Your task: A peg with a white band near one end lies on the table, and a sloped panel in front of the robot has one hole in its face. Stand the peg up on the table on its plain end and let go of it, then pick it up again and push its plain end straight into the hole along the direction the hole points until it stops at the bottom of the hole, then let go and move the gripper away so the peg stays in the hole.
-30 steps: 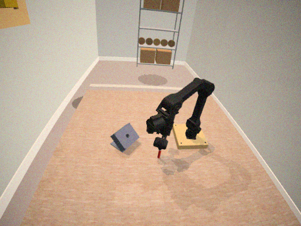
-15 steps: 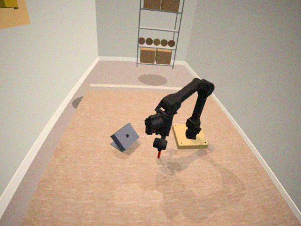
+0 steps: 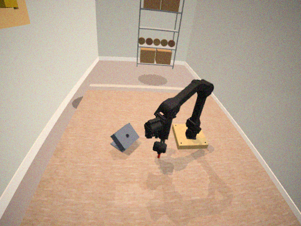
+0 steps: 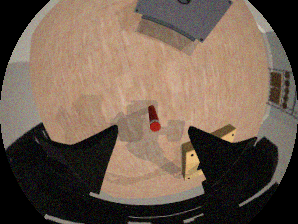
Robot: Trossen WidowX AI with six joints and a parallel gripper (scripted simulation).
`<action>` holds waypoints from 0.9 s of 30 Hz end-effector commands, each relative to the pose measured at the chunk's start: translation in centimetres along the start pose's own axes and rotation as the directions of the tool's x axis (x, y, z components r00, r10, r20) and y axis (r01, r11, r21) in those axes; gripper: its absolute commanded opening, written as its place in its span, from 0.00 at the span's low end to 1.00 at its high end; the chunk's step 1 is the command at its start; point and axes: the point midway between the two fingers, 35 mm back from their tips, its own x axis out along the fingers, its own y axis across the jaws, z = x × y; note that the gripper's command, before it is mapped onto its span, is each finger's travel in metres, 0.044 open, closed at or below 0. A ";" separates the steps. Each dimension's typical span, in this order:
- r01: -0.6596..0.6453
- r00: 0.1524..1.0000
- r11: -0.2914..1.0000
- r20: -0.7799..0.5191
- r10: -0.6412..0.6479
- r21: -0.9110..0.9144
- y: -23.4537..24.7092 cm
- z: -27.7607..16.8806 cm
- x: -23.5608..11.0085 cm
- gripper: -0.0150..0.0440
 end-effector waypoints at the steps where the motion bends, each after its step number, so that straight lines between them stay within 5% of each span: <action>1: 0.002 1.000 1.000 -0.009 -0.002 -0.005 -0.1 -0.1 0.9 1.00; 27: 0.002 1.000 1.000 -0.009 -0.002 -0.005 -0.2 -0.3 5.1 1.00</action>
